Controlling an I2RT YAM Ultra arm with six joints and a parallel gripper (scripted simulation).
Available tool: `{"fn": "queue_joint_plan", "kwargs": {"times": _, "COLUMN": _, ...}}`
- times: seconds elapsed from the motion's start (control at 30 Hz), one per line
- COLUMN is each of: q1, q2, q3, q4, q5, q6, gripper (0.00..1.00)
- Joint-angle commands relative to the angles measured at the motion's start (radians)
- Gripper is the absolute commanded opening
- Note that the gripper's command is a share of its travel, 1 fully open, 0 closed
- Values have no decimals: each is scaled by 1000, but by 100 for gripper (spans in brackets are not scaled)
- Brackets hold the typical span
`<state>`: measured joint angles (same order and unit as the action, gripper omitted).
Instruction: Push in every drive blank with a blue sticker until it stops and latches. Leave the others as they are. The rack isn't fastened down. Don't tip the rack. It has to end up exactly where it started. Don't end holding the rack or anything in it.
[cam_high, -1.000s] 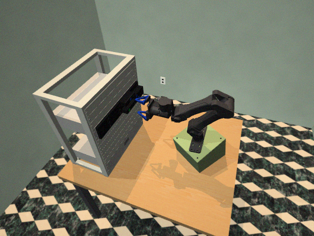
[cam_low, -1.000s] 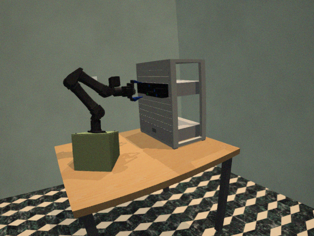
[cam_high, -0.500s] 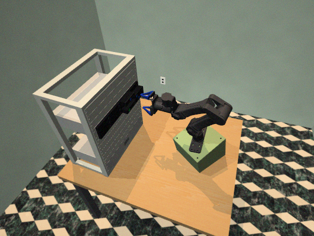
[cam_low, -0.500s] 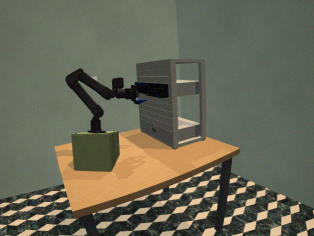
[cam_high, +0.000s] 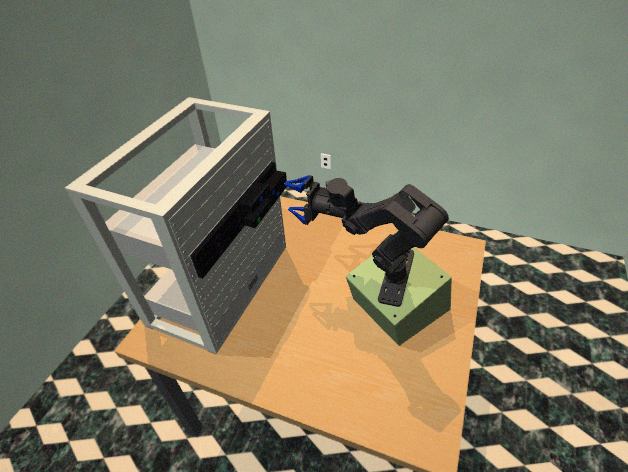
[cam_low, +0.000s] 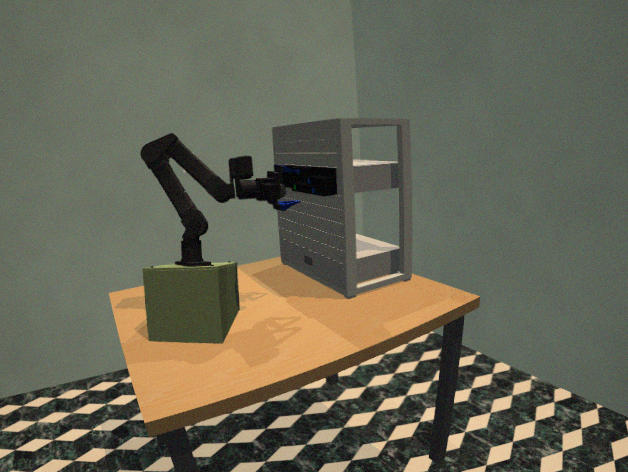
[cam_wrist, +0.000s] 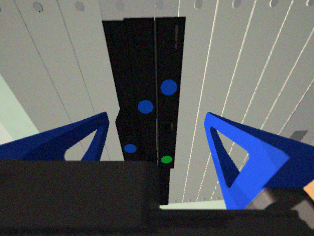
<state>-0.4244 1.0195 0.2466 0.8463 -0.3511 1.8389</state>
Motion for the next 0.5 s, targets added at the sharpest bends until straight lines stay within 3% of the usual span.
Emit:
{"fn": "queue_joint_plan", "kwargs": {"times": 0.0, "q1": -15, "q2": 14, "q3": 4, "q4": 67, "q5": -32, "q6": -3, "gripper": 100}}
{"fn": "queue_joint_plan", "kwargs": {"times": 0.47, "q1": -17, "q2": 17, "q3": 3, "q4": 80, "q5": -31, "q6": -5, "gripper": 100}}
